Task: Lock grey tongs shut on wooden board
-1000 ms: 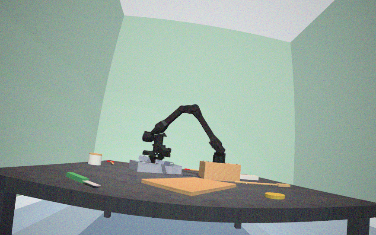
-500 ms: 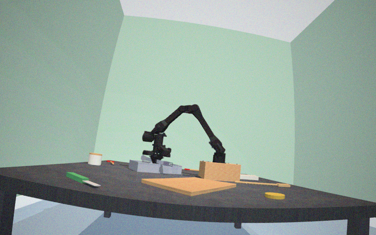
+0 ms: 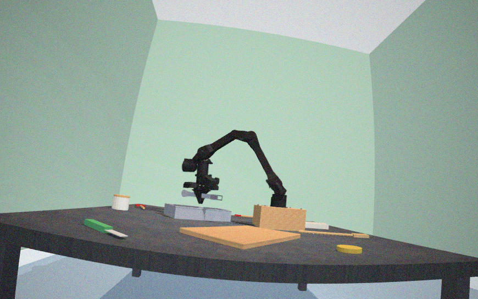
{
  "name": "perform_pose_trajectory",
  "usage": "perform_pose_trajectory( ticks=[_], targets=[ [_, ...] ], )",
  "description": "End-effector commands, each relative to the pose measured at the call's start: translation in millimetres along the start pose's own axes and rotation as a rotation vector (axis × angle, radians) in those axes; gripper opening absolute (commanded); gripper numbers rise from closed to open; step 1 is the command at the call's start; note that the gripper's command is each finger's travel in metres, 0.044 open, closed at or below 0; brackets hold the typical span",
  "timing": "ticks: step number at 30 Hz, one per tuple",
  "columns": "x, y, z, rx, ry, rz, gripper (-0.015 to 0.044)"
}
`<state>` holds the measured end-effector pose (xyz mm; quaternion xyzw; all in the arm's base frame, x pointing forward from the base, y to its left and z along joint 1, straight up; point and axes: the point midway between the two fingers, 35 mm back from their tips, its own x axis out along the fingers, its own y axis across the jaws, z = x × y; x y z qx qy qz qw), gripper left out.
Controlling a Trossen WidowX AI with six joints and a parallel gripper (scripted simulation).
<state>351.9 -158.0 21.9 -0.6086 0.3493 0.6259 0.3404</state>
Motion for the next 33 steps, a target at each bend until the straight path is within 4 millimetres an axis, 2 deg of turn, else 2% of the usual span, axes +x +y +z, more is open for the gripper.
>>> perform_pose_trajectory(
  ticks=[1,13,16,22,33],
  targets=[
    [-48.9,-2.1,-2.8,0.001,0.042,-0.032,-0.0150],
    [-44.7,-2.5,-2.2,-0.003,0.035,-0.024,-0.0150],
    [-44.9,-8.8,2.3,-0.019,0.036,-0.025,-0.0150],
    [-45.1,-29.0,18.6,-0.091,0.038,-0.026,-0.0150],
    [-46.3,-80.1,70.4,-0.297,0.041,-0.029,-0.0150]
  ],
)
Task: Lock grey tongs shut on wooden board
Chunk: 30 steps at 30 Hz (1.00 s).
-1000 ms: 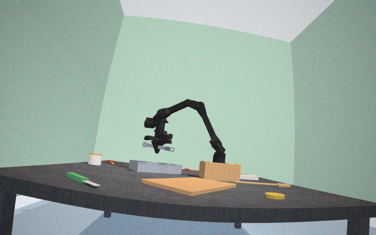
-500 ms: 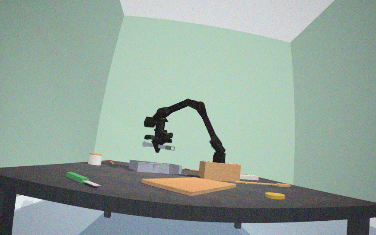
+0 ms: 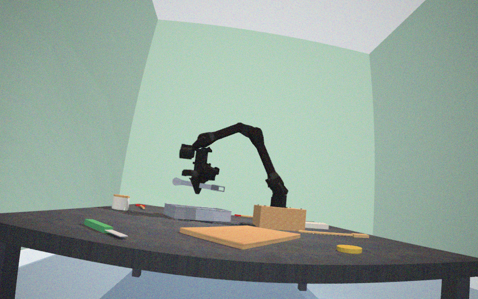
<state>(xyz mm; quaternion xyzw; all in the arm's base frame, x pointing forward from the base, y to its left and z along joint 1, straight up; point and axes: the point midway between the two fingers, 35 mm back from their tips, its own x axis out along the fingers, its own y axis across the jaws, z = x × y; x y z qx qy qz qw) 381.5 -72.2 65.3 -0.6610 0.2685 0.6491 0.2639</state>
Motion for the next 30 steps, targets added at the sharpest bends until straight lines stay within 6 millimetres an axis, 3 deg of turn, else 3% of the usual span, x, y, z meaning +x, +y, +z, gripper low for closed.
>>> perform_pose_trajectory(
  ticks=[1,19,26,30],
  targets=[
    [-2.4,-18.9,13.0,-0.069,0.005,-0.006,-0.0150],
    [-5.0,-100.5,99.1,-0.413,0.002,-0.015,-0.0150],
    [-5.3,-109.0,112.3,-0.457,0.002,-0.016,-0.0150],
    [-5.5,-118.8,130.8,-0.511,0.000,-0.017,-0.0150]
  ],
)
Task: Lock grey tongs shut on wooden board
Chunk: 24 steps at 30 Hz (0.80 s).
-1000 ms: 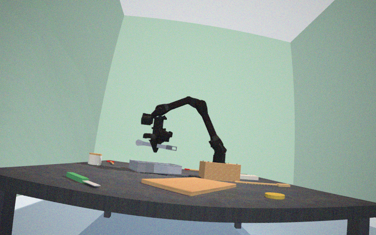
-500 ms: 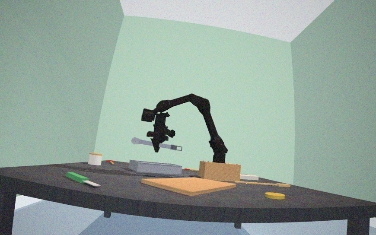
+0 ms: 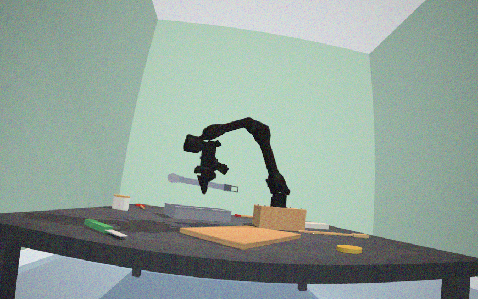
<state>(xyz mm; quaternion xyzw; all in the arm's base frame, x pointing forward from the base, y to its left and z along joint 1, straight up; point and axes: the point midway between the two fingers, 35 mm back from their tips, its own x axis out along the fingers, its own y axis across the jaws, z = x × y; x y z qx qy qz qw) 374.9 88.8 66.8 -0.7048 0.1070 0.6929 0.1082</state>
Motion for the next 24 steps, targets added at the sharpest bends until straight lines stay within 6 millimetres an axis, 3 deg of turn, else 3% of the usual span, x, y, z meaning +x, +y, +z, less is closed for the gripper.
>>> perform_pose_trajectory(
  ticks=[1,14,24],
  targets=[
    [-1.7,-18.8,12.7,-0.064,0.004,-0.005,-0.0150],
    [-2.2,-82.0,71.8,-0.306,0.001,-0.010,-0.0150],
    [-2.7,-119.2,123.6,-0.488,-0.002,-0.015,-0.0150]
  ],
)
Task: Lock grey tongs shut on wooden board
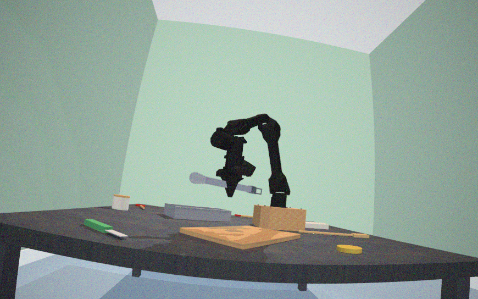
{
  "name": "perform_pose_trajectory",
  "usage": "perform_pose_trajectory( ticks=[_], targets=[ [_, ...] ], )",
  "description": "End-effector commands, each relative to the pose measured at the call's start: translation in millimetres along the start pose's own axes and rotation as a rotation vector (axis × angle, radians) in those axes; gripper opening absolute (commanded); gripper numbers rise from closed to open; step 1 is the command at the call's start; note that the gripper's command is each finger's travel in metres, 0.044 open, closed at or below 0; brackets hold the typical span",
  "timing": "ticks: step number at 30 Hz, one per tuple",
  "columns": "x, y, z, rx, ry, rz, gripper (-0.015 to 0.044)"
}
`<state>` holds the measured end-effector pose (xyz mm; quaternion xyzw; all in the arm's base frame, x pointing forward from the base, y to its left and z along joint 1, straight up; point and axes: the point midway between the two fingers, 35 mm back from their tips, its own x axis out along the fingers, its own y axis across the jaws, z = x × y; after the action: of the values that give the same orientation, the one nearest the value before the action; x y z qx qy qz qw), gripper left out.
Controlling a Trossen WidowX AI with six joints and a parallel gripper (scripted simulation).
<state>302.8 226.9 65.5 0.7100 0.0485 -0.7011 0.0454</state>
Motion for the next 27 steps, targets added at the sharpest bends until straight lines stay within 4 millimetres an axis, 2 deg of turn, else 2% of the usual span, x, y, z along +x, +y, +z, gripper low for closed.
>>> perform_pose_trajectory(
  ticks=[1,10,18,27],
  targets=[
    [-2.6,-19.1,11.7,-0.068,0.005,-0.009,-0.0150],
    [-2.7,-59.7,44.3,-0.222,0.003,-0.011,-0.0150],
    [-1.1,-61.5,44.1,-0.232,0.024,-0.011,-0.0150],
    [9.3,-70.8,38.0,-0.282,0.201,-0.013,-0.0150]
  ],
)
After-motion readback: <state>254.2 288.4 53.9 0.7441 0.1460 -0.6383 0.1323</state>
